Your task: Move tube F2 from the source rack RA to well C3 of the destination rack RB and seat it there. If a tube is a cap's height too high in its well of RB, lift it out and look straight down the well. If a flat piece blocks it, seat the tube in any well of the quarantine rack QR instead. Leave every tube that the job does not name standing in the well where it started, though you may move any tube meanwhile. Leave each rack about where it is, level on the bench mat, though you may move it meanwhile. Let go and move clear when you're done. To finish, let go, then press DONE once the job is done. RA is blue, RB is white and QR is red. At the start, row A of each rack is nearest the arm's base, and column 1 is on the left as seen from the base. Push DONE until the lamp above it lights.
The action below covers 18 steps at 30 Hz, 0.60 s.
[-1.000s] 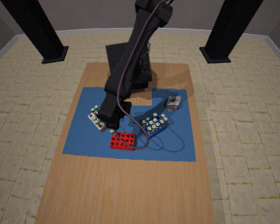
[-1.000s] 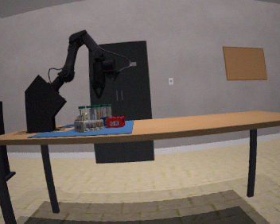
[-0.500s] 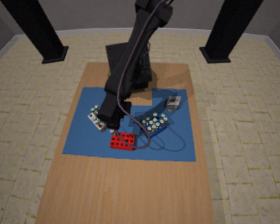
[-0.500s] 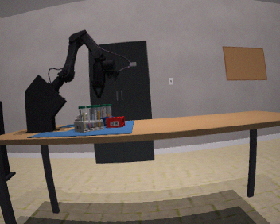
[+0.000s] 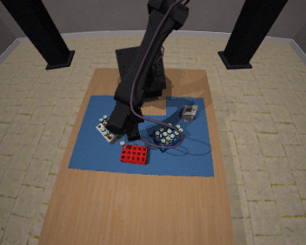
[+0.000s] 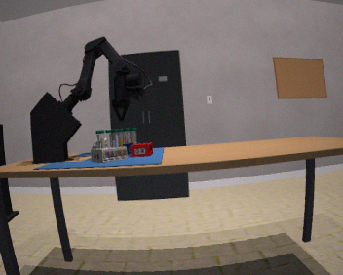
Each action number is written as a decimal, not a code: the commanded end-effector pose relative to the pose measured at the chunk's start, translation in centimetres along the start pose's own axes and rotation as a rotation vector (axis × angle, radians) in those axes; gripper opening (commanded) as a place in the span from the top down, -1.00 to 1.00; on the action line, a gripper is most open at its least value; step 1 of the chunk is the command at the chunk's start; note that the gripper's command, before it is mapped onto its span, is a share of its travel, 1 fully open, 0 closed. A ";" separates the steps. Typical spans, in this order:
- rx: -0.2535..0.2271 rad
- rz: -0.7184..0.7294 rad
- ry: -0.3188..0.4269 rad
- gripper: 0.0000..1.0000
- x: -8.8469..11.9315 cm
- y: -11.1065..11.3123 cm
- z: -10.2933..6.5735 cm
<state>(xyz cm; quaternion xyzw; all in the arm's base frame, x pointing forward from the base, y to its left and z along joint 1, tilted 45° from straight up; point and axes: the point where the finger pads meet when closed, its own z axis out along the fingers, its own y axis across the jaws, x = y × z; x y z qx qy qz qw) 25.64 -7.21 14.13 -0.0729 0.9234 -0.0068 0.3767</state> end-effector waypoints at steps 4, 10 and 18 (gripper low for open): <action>0.027 -0.248 -0.043 1.00 -1.5 -0.7 -0.8; 0.032 -0.447 -0.040 1.00 -1.5 -0.7 -0.8; 0.034 -0.646 -0.036 1.00 -1.5 -0.7 -0.8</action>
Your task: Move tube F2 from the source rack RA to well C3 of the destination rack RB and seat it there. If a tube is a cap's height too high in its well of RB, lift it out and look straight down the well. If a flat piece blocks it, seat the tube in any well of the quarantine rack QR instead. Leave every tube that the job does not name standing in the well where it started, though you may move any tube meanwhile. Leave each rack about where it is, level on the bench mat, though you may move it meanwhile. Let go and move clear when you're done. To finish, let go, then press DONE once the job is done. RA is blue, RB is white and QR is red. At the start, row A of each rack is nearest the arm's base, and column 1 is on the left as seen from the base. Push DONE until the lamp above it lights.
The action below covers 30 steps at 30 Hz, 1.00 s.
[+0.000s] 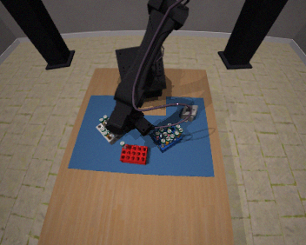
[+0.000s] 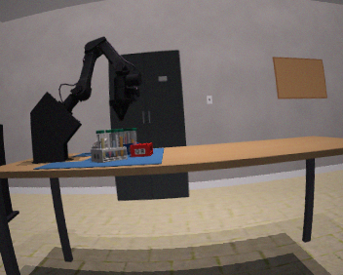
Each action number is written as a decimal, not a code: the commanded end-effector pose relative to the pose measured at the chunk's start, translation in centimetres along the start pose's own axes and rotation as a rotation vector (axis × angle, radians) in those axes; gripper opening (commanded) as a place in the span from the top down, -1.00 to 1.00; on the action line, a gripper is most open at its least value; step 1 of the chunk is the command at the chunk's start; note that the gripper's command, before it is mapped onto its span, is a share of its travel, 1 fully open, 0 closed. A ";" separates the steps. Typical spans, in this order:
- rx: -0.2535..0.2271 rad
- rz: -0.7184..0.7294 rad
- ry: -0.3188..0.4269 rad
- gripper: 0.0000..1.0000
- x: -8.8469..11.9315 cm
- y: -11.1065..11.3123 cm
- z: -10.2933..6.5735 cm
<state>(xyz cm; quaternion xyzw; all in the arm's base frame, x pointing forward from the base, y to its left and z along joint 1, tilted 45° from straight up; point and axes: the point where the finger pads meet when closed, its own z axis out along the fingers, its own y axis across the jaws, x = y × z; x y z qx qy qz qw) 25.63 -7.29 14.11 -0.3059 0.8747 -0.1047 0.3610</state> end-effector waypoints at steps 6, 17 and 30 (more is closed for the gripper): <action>0.042 -0.330 -0.026 1.00 -1.0 -1.3 -0.8; 0.041 -0.387 -0.024 1.00 -1.0 -1.3 -0.8; 0.041 -0.384 -0.024 1.00 -1.0 -1.3 -0.8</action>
